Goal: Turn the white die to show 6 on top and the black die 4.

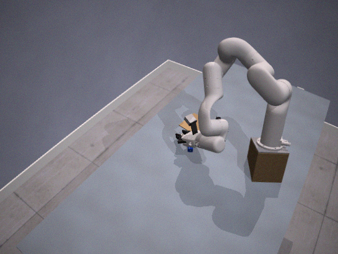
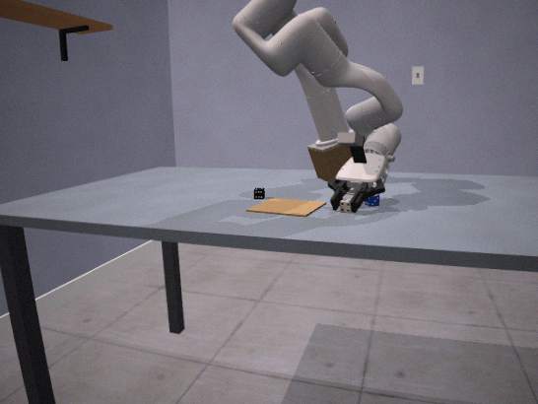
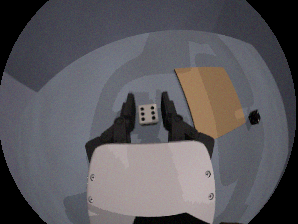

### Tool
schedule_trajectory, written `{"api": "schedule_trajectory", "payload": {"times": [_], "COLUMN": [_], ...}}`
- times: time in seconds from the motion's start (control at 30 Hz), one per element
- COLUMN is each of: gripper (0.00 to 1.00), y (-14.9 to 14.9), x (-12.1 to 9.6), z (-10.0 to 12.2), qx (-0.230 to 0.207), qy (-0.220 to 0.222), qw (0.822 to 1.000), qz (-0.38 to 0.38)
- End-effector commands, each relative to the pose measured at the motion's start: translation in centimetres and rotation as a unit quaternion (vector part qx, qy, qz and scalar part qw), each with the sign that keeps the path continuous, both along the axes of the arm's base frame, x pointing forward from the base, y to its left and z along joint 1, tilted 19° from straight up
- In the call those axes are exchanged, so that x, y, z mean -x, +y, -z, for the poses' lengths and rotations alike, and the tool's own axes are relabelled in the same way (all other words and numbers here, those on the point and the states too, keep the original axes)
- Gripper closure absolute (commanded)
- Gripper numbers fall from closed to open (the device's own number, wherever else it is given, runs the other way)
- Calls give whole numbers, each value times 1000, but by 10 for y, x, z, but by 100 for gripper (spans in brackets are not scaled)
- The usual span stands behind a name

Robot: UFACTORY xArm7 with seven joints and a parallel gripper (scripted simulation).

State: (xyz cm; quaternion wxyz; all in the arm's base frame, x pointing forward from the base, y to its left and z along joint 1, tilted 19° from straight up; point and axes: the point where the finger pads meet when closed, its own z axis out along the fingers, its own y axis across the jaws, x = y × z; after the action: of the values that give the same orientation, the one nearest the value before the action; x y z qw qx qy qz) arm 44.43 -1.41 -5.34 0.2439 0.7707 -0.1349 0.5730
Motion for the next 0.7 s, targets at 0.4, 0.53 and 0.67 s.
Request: {"api": "schedule_trajectory", "payload": {"times": [0.4, 0.53, 0.67], "gripper": [58, 58, 58], "y": [21, 24, 27], "x": [30, 35, 40], "z": [-9, -10, -12], "qx": [-1, -1, -1], "qy": [-1, -1, -1], "qw": [1000, 1000, 1000], "qz": [-1, -1, -1]}}
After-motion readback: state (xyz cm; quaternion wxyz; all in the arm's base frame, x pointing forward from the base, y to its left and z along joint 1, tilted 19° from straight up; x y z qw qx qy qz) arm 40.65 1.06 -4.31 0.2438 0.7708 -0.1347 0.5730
